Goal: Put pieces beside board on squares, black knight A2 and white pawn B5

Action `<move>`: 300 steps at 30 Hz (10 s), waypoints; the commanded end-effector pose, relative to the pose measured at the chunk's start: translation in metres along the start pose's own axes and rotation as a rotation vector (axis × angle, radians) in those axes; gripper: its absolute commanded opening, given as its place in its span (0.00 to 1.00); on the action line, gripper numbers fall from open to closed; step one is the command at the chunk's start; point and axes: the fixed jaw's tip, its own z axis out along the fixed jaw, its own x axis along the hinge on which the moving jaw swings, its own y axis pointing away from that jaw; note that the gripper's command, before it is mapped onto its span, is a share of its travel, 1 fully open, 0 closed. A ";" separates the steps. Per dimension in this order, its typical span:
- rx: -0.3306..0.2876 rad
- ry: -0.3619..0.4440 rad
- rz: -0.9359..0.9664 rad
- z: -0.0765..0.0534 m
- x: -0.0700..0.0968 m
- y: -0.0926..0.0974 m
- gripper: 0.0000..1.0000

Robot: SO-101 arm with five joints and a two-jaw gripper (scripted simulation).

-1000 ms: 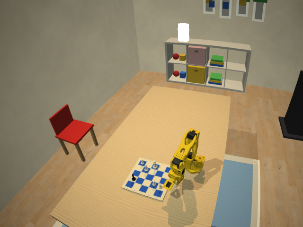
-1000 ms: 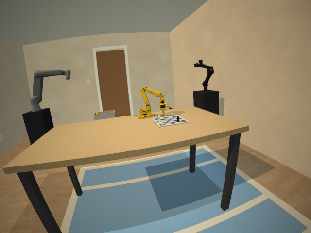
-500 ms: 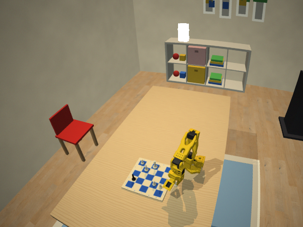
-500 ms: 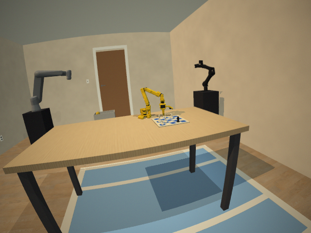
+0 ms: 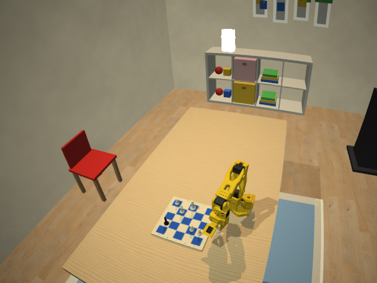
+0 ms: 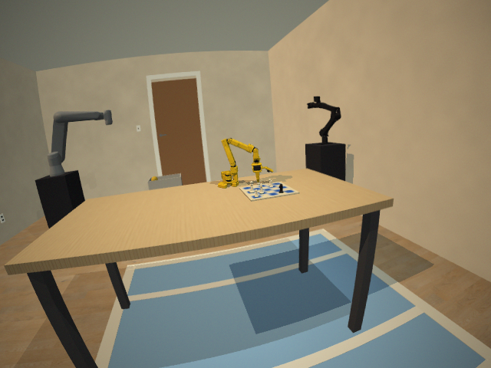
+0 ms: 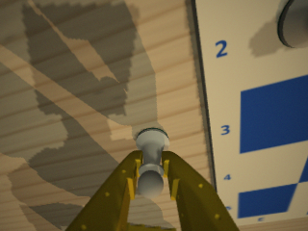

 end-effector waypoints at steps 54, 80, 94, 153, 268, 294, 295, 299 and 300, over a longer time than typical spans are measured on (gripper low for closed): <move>-0.001 -0.005 -0.013 -0.066 -0.001 -0.003 0.00; 0.002 -0.005 -0.235 -0.066 0.002 -0.023 0.00; 0.006 -0.003 -0.501 -0.066 0.006 -0.047 0.00; 0.016 0.018 -1.987 -0.067 0.022 -0.181 0.00; 0.012 0.022 -2.221 -0.015 0.026 -0.199 0.00; 0.011 0.022 -2.221 -0.008 0.027 -0.195 0.00; 0.011 0.022 -2.221 -0.008 0.027 -0.195 0.00; 0.011 0.022 -2.221 -0.008 0.027 -0.195 0.00; 0.011 0.022 -2.221 -0.009 0.027 -0.196 0.00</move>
